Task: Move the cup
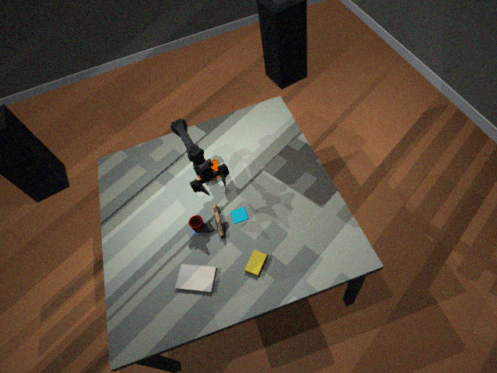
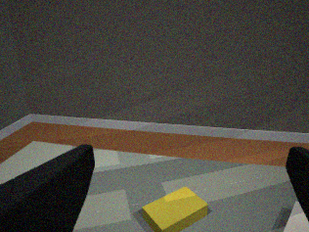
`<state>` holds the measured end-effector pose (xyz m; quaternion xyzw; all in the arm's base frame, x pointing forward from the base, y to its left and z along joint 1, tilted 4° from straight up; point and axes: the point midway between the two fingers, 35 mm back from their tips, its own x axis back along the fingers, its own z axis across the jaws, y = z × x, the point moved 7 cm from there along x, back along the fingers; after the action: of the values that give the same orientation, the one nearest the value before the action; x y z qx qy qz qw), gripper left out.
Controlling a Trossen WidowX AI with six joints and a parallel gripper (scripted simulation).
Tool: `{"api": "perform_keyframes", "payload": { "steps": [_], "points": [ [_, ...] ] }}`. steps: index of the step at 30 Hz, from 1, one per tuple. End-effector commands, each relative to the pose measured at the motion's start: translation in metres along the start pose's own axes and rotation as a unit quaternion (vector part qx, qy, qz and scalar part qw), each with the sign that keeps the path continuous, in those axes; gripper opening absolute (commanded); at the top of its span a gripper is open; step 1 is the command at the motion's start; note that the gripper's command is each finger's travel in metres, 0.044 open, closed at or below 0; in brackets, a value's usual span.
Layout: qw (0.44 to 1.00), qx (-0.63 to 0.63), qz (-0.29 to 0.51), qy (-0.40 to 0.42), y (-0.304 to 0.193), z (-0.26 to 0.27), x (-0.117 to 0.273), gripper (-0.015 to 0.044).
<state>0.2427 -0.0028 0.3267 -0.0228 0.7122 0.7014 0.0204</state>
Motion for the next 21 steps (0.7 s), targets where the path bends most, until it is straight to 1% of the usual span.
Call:
{"api": "perform_keyframes", "payload": {
  "steps": [1,2,3,5,7,9,10,12,16,19,21],
  "points": [
    [1.0,0.007,0.008,-0.002,-0.001,-0.001,-0.002,0.0374],
    [0.999,0.026,0.032,-0.009,-0.005,-0.005,-0.006,0.0348],
    [0.996,0.058,0.072,-0.017,-0.011,-0.011,-0.013,0.0321],
    [0.976,0.132,0.173,-0.026,-0.028,-0.028,-0.026,0.0269],
    [0.942,0.195,0.273,-0.018,-0.045,-0.045,-0.035,0.0216],
    [0.897,0.246,0.368,0.008,-0.061,-0.063,-0.038,0.0164],
    [0.87,0.267,0.413,0.027,-0.068,-0.072,-0.038,0.0148],
    [0.813,0.298,0.495,0.076,-0.082,-0.089,-0.035,0.0148],
    [0.717,0.315,0.595,0.18,-0.099,-0.114,-0.024,0.0148],
    [0.65,0.307,0.642,0.266,-0.106,-0.129,-0.013,0.0148],
    [0.641,0.305,0.647,0.279,-0.107,-0.135,-0.011,0.0148]
  ]
}}
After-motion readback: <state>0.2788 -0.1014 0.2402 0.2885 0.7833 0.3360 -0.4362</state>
